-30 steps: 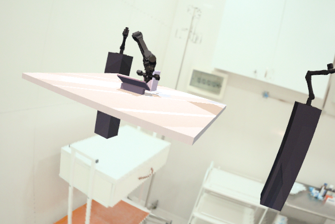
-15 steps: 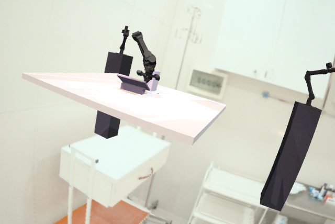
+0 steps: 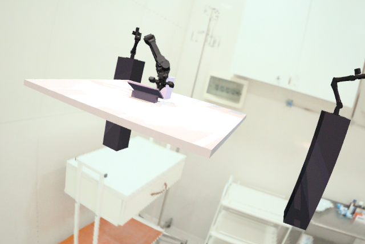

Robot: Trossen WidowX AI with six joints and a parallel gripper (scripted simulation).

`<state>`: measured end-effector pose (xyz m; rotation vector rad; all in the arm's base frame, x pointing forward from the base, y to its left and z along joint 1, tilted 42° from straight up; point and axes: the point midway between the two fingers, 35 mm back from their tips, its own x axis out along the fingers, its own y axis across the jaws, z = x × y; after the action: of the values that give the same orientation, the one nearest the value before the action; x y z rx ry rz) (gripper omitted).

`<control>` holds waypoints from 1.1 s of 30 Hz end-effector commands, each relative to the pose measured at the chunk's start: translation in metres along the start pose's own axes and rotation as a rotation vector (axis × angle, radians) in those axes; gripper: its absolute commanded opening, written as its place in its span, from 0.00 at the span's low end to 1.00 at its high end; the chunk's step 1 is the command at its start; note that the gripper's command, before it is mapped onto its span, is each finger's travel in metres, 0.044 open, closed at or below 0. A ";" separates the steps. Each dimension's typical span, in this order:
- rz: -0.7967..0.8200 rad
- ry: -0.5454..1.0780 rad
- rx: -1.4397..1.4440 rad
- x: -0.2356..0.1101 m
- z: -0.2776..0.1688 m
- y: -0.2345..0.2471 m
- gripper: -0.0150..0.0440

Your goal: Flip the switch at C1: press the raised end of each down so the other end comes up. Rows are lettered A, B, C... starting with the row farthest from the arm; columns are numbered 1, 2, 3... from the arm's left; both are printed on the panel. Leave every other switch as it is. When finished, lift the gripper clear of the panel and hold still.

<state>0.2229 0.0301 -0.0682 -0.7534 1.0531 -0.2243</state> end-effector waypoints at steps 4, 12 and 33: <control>0.003 0.002 -0.007 0.001 -0.002 0.000 0.25; 0.003 0.002 -0.007 0.002 -0.002 0.000 0.25; 0.006 0.029 -0.007 -0.062 0.002 0.001 0.25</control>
<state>0.1958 0.0563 -0.0342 -0.7683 1.0861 -0.2221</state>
